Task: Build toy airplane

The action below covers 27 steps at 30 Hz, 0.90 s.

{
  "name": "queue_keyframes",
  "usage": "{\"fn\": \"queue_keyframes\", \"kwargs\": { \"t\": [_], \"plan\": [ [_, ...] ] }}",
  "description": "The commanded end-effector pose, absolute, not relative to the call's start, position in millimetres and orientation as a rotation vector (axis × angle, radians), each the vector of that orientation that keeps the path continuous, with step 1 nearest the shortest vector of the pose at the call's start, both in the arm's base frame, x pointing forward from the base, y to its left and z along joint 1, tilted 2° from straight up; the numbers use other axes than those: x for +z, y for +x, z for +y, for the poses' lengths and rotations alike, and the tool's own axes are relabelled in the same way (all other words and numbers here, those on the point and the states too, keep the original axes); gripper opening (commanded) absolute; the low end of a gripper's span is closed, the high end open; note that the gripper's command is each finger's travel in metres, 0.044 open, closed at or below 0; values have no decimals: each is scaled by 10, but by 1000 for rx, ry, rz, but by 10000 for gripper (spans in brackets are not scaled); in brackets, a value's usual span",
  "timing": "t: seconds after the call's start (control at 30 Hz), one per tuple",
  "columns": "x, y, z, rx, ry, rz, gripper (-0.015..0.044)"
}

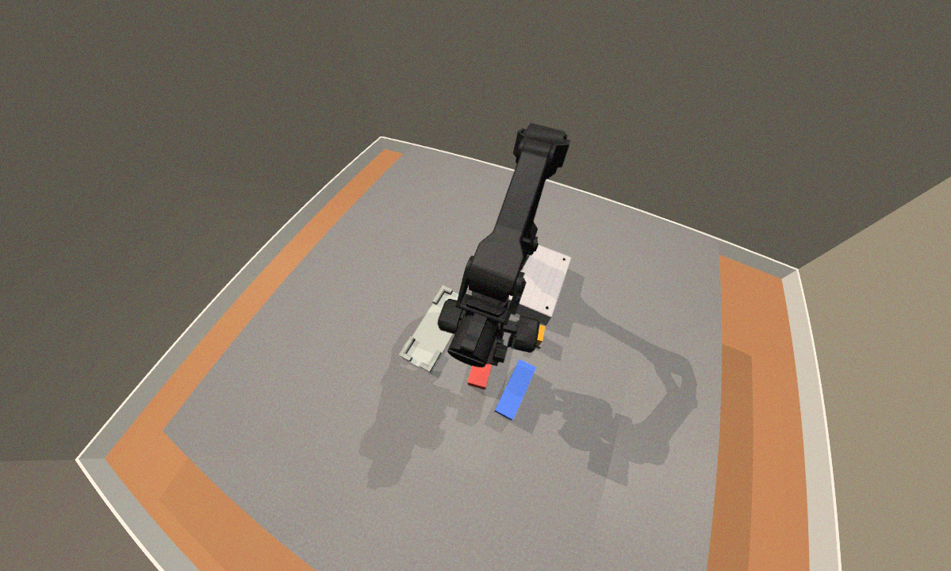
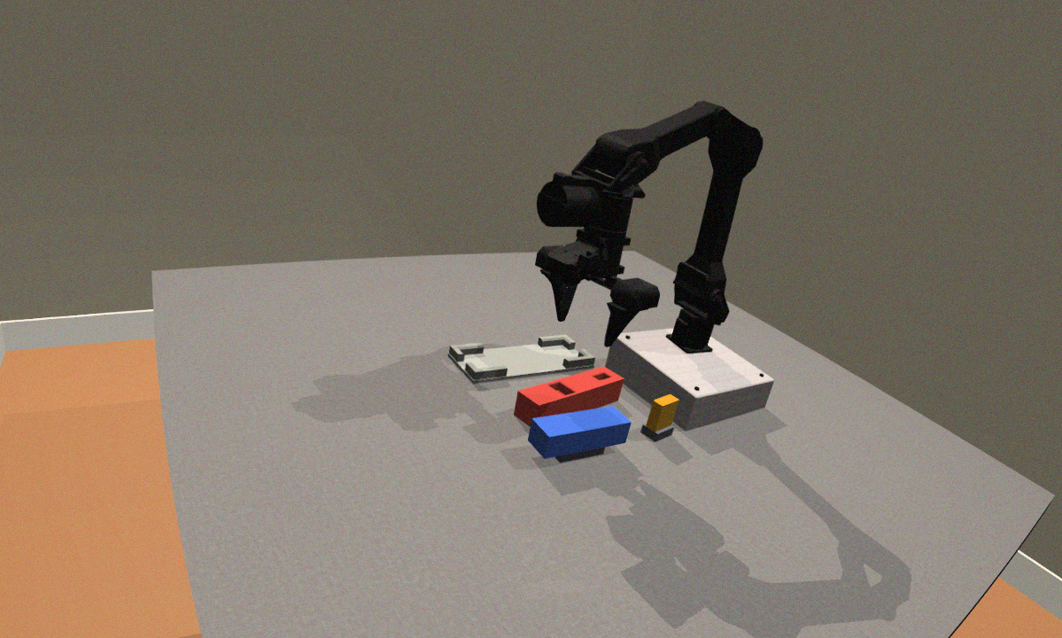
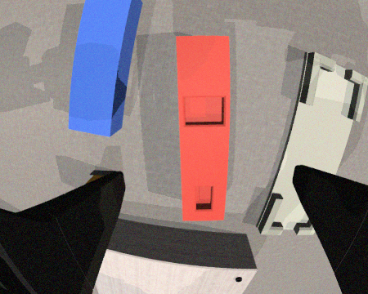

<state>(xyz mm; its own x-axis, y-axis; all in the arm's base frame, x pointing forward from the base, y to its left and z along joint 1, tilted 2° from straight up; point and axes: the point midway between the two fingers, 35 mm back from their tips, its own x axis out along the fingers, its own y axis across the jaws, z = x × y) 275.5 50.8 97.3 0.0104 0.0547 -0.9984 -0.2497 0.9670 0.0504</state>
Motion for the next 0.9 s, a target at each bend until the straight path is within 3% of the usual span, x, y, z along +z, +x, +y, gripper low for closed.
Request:
{"fn": "queue_keyframes", "kwargs": {
  "t": [0.0,0.17,0.87],
  "plan": [
    [941,2712,488,220,-166,1559,440],
    [452,2709,505,220,-166,1560,440],
    [128,2715,517,220,-166,1560,440]
  ]
}}
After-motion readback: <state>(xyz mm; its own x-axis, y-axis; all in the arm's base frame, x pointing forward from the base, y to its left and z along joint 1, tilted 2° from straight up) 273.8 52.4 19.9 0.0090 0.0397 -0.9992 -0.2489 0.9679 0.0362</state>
